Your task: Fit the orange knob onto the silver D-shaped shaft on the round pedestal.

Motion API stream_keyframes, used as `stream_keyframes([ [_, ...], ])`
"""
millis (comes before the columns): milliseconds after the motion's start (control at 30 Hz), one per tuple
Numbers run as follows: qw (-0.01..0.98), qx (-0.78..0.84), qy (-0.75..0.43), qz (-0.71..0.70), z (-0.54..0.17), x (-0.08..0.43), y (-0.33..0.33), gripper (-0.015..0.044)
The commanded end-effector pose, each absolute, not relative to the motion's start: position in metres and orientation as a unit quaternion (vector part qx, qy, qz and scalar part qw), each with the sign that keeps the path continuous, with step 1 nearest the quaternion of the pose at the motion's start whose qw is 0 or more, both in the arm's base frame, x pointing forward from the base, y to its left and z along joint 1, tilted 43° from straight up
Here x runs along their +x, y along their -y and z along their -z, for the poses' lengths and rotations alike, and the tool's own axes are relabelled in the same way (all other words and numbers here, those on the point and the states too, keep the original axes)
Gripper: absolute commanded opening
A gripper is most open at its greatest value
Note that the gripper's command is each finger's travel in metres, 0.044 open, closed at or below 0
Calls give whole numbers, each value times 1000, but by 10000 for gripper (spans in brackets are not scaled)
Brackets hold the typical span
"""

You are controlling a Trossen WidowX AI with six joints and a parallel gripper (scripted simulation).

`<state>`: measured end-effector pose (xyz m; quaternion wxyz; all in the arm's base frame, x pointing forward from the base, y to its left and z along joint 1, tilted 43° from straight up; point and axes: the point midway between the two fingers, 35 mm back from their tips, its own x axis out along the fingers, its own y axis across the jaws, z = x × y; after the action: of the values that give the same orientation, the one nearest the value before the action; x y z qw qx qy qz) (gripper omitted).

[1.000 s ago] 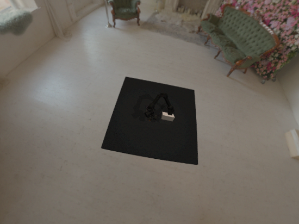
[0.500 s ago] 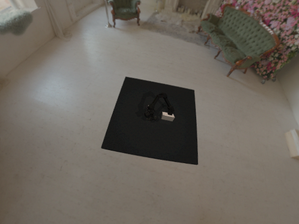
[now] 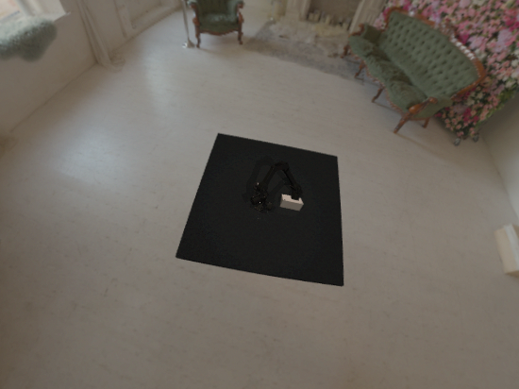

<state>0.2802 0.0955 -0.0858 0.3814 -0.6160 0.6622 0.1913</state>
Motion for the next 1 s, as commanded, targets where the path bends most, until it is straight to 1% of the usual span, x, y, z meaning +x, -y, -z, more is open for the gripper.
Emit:
stream_keyframes([
  [0,377,-619,-662,-191,87,279,-93,361],
  [200,377,-619,-662,-191,87,279,-93,204],
  [433,377,-619,-662,-191,87,279,-93,157],
  [633,377,-619,-662,-192,80,281,-101,0],
  [967,378,-619,-661,-193,60,284,-124,0],
])
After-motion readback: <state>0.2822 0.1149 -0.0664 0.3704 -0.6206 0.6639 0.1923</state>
